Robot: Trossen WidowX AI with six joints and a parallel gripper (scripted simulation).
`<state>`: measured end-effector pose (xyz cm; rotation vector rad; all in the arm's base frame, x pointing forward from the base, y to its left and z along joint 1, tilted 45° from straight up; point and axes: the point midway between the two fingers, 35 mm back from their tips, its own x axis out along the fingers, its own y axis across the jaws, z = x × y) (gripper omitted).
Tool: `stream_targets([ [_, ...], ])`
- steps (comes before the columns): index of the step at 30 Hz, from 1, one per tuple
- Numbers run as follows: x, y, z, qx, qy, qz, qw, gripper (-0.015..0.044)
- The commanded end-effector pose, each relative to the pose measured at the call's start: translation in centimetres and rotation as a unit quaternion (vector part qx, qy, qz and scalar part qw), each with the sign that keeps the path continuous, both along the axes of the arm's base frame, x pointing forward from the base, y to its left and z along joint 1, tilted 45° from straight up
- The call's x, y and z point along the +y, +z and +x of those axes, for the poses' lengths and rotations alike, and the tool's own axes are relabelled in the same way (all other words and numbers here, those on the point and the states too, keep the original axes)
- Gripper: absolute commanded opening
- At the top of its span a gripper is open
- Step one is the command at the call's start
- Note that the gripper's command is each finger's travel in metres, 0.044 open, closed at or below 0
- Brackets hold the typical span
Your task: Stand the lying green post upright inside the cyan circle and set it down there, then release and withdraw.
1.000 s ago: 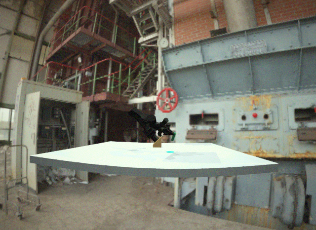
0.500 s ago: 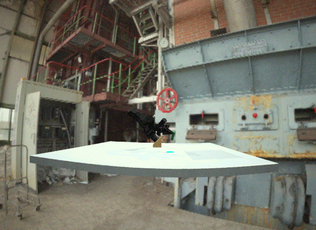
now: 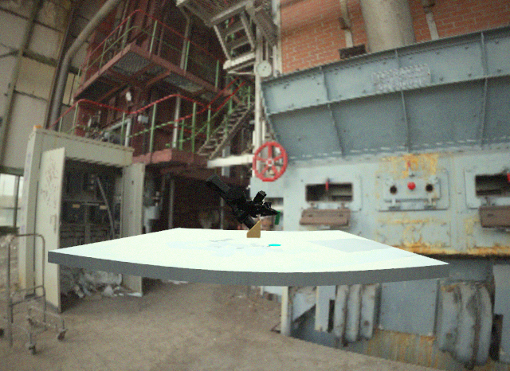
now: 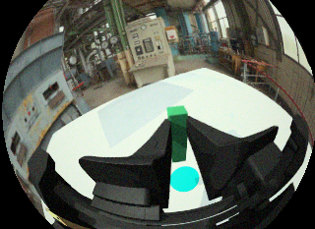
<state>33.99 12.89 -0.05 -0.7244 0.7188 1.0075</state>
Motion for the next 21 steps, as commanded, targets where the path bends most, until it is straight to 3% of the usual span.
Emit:
stream_targets([
  [1,0.0,0.4,-0.1,-0.016,0.009,0.01,1.0,0.0022],
  [21,-0.4,1.6,-0.9,-0.07,0.035,0.042,0.996,0.0022],
])
